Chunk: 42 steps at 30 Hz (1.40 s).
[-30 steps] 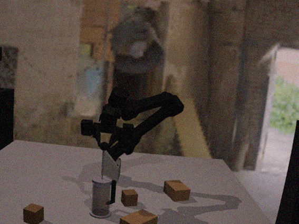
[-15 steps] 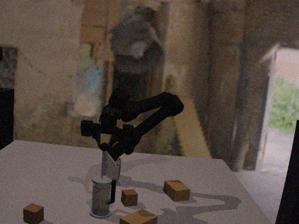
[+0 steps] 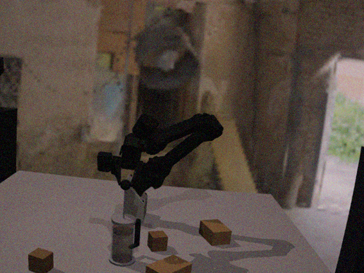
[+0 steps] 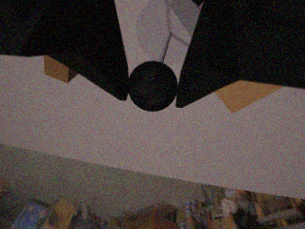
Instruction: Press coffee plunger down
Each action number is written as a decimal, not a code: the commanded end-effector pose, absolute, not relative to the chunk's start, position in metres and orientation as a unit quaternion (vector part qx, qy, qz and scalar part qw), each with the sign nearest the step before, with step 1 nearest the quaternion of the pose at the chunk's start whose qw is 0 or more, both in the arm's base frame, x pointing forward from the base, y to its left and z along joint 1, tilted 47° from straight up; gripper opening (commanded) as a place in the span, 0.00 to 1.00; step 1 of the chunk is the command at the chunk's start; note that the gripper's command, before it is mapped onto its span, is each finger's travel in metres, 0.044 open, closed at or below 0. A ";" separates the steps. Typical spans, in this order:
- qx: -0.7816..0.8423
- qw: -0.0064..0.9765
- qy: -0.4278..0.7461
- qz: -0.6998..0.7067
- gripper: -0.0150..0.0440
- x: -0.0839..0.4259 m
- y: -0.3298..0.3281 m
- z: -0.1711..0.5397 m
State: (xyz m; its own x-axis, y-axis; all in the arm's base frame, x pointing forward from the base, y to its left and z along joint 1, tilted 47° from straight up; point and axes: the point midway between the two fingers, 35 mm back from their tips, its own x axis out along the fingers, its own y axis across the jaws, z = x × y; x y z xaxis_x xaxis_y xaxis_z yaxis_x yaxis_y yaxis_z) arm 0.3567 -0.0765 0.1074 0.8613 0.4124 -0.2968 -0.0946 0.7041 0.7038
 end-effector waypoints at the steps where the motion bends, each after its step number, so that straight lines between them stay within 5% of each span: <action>1: 0.366 0.888 0.240 0.144 0.45 0.354 -0.063 0.090; 42: 0.369 0.887 0.235 0.145 0.45 0.366 -0.023 0.055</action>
